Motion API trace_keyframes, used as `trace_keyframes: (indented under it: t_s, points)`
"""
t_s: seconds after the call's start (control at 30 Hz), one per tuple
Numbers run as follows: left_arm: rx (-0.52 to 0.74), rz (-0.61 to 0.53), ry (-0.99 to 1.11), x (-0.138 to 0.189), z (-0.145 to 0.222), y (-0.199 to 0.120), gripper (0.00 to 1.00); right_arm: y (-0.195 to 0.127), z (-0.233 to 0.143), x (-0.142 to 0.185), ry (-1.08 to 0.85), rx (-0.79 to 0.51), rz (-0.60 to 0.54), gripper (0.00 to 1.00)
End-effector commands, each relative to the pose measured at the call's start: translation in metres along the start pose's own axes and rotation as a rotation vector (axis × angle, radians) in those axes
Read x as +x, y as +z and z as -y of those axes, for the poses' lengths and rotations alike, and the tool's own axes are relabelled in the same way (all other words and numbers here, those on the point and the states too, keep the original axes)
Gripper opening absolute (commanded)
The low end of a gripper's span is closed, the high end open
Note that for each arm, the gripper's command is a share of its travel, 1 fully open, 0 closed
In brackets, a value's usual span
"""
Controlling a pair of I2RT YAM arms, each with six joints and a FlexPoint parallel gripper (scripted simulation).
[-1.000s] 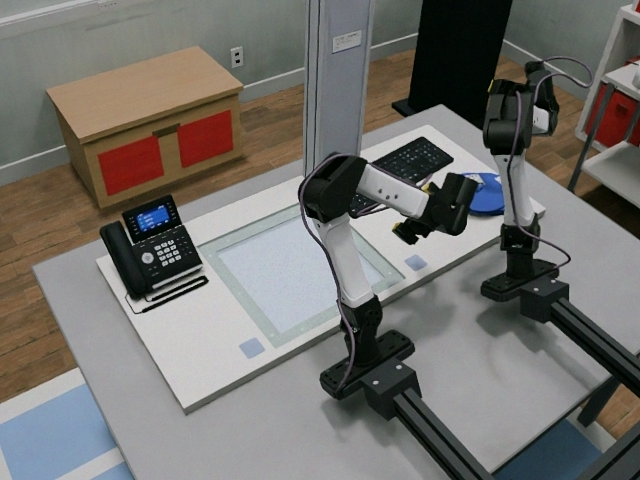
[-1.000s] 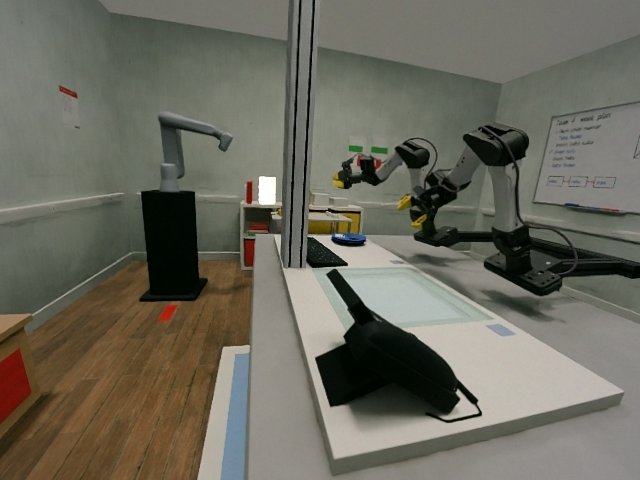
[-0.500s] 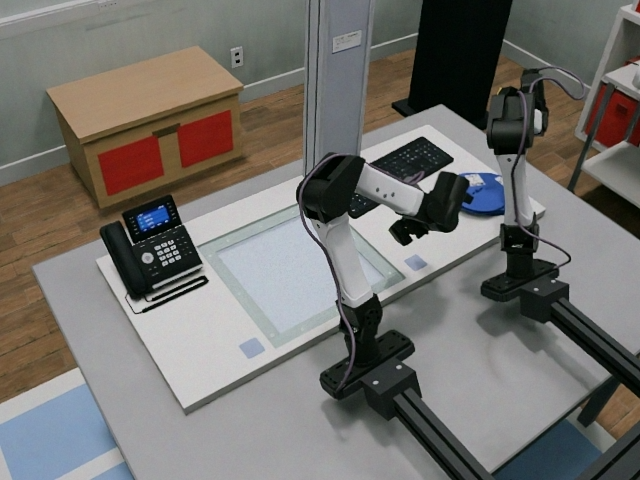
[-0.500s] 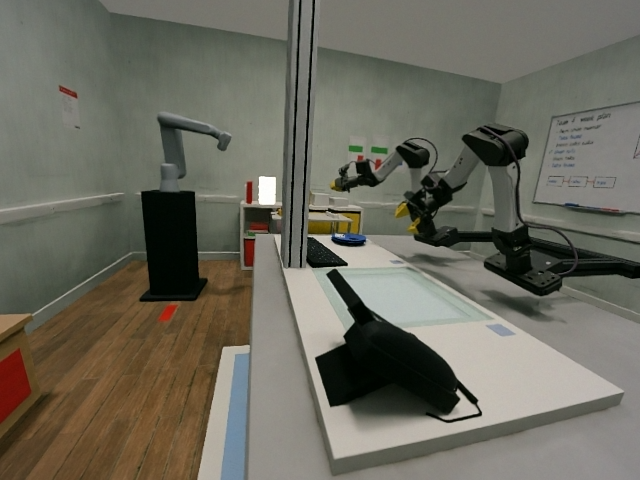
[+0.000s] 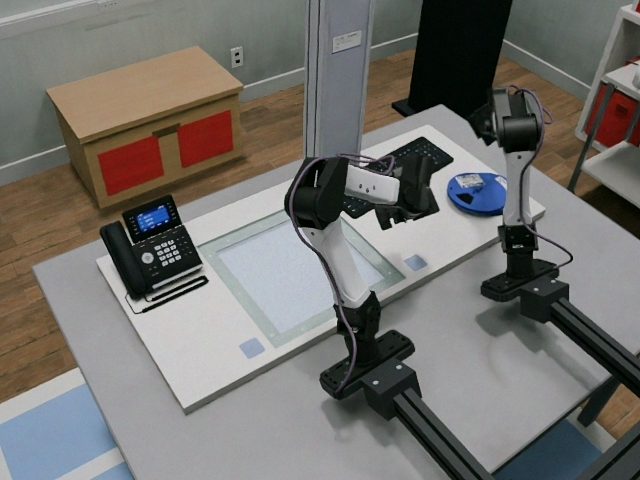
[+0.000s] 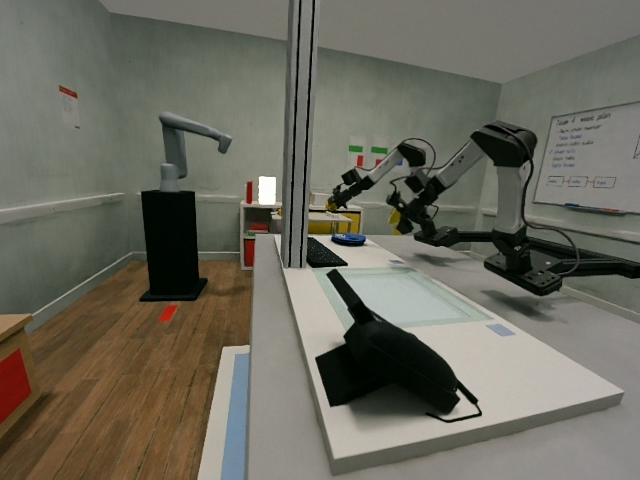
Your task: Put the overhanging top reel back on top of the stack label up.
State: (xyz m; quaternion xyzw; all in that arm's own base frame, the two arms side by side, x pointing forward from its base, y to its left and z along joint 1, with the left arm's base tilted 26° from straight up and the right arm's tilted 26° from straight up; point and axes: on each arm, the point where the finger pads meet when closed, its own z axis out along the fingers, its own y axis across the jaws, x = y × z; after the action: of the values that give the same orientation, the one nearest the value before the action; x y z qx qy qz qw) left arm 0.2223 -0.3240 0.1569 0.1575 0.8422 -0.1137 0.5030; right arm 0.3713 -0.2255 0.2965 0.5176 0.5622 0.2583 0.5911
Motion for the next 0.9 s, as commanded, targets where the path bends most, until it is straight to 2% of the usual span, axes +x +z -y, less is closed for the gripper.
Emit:
trace_keyframes:
  t_s: [0.0,0.1,0.17,0.4,0.6,0.77,0.87]
  points:
    - [0.187,-0.063,0.155,-0.019,0.018,-0.005,1.0,0.011,0.022,0.013,0.181,0.235,0.014,0.0]
    - [0.26,-0.079,0.236,-0.025,0.017,-0.004,1.0,0.011,0.033,0.039,0.24,0.344,0.001,0.0]
    - [0.26,-0.079,0.236,-0.025,0.017,-0.004,1.0,0.011,0.033,0.039,0.24,0.344,0.001,0.0]
    - [0.482,-0.059,0.463,-0.043,0.016,-0.011,1.0,-0.007,0.059,0.098,0.306,0.622,0.02,0.0]
    - [0.654,0.043,0.642,-0.068,0.006,-0.025,1.0,-0.036,0.069,0.139,0.257,0.808,0.069,0.0]
    - [0.731,0.094,0.723,-0.073,0.004,-0.032,1.0,-0.052,0.072,0.148,0.217,0.874,0.112,0.0]
    - [0.8,0.196,0.811,-0.089,-0.003,-0.047,1.0,-0.07,0.073,0.158,0.146,0.937,0.162,0.0]
